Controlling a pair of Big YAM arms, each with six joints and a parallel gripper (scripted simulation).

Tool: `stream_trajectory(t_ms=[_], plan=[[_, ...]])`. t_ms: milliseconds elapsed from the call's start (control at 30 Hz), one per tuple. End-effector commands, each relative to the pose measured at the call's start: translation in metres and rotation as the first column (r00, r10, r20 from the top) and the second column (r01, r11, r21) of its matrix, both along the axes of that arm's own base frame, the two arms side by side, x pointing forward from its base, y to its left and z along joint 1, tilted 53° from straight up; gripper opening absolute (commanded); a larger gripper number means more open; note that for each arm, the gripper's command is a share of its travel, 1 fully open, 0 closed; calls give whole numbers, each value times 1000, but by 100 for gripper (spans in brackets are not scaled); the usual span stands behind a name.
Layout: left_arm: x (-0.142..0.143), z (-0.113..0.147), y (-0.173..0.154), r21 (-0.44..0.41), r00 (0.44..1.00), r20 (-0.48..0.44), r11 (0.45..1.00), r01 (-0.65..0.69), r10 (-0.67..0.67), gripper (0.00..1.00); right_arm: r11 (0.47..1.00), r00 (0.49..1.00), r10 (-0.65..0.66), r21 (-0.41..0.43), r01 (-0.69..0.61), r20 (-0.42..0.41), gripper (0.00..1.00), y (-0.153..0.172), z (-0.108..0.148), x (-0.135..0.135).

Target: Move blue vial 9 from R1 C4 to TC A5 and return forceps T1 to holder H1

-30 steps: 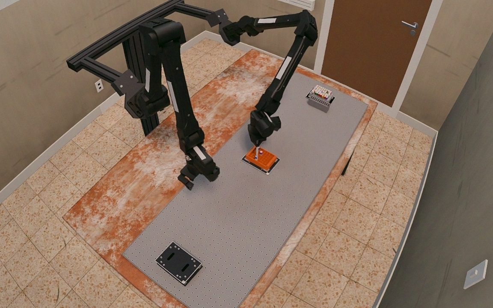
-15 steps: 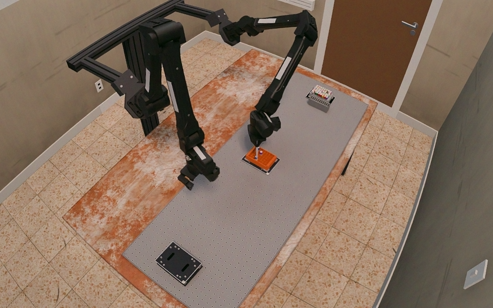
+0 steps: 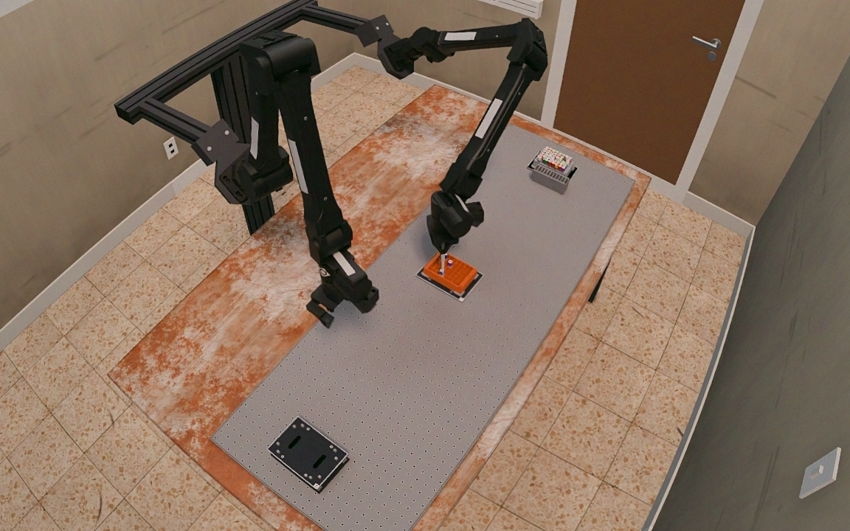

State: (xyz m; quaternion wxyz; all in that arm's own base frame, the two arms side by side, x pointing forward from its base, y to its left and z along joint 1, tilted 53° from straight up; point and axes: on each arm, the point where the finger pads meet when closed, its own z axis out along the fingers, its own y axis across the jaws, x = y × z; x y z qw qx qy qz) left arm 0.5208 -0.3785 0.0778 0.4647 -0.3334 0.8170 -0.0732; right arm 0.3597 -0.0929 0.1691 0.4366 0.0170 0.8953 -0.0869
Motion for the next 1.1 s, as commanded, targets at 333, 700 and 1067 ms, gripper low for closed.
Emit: stream_trajectory(t_ms=[333,700,1067], plan=[[-9,-2,-10,7,1000,-5,1000,23,-23,9,1000,1000,0,-12,0,10,100,-2,6,2],[-9,-3,-11,8,1000,-6,1000,24,-24,9,1000,1000,0,-12,0,10,100,-2,6,2],[-9,-4,-12,8,1000,-7,1000,24,-24,9,1000,1000,0,-12,0,10,100,-2,6,2]])
